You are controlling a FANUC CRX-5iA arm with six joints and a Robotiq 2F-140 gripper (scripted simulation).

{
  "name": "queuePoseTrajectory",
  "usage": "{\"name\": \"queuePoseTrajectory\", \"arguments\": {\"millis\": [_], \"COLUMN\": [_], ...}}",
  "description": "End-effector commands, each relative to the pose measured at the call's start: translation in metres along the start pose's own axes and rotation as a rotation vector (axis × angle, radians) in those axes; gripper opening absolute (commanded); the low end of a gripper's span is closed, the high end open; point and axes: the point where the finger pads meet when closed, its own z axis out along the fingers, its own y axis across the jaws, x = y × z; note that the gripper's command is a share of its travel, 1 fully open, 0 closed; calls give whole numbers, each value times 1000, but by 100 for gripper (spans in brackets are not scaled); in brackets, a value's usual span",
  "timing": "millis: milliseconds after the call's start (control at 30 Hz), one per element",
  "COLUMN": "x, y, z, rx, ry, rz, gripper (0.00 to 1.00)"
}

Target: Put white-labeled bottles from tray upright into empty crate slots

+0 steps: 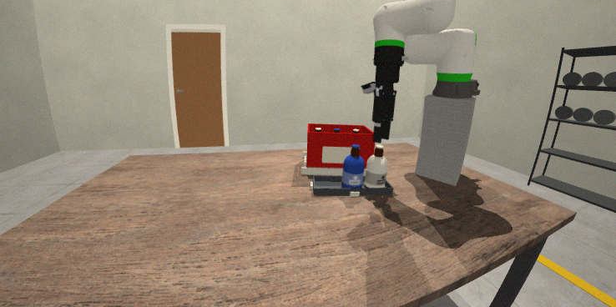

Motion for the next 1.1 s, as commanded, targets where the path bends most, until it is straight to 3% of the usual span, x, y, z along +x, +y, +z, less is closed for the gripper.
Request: {"name": "queuePoseTrajectory", "arguments": {"millis": [0, 1067], "x": [0, 0], "y": [-1, -1], "z": [0, 16], "rx": [1, 1], "ry": [0, 0], "rz": [0, 0], "gripper": [44, 44]}}
